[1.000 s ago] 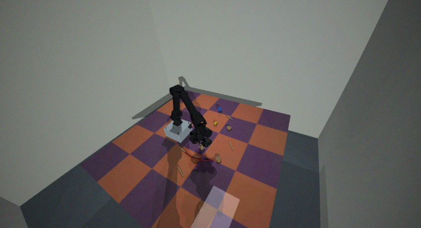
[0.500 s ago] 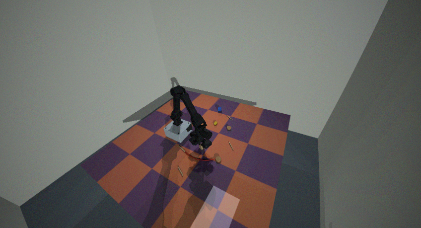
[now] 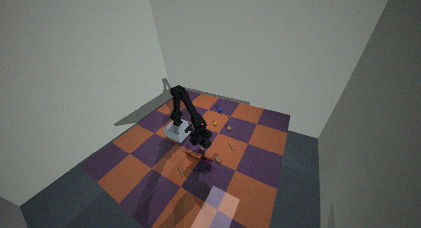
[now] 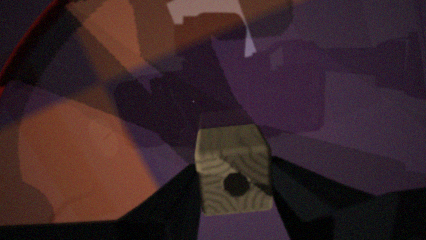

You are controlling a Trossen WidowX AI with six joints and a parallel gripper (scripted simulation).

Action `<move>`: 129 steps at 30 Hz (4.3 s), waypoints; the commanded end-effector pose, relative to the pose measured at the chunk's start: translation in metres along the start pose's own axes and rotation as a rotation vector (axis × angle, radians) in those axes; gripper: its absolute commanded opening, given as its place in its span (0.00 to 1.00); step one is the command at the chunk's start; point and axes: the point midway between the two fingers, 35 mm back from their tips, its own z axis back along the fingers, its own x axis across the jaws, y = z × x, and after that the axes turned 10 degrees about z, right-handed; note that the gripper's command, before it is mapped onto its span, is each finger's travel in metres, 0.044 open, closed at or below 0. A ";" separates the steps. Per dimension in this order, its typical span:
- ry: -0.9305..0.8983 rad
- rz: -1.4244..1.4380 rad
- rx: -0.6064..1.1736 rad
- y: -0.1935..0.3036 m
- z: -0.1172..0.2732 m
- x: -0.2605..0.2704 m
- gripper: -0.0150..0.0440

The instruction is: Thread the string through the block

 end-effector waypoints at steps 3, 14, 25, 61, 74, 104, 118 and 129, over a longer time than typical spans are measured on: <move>-0.001 0.000 0.000 0.000 0.002 0.000 0.25; 0.000 0.000 0.000 0.000 0.009 0.000 0.25; 0.001 0.000 -0.004 0.000 0.015 0.000 0.25; 0.117 -0.004 -0.602 0.035 0.000 0.005 0.25; 0.158 -0.010 -0.775 0.043 -0.006 0.006 0.25; 0.168 -0.011 -0.861 0.086 0.045 0.015 0.66; 0.338 0.320 -0.716 0.076 0.042 0.011 0.93; 0.513 1.178 -0.289 0.059 0.036 0.003 1.00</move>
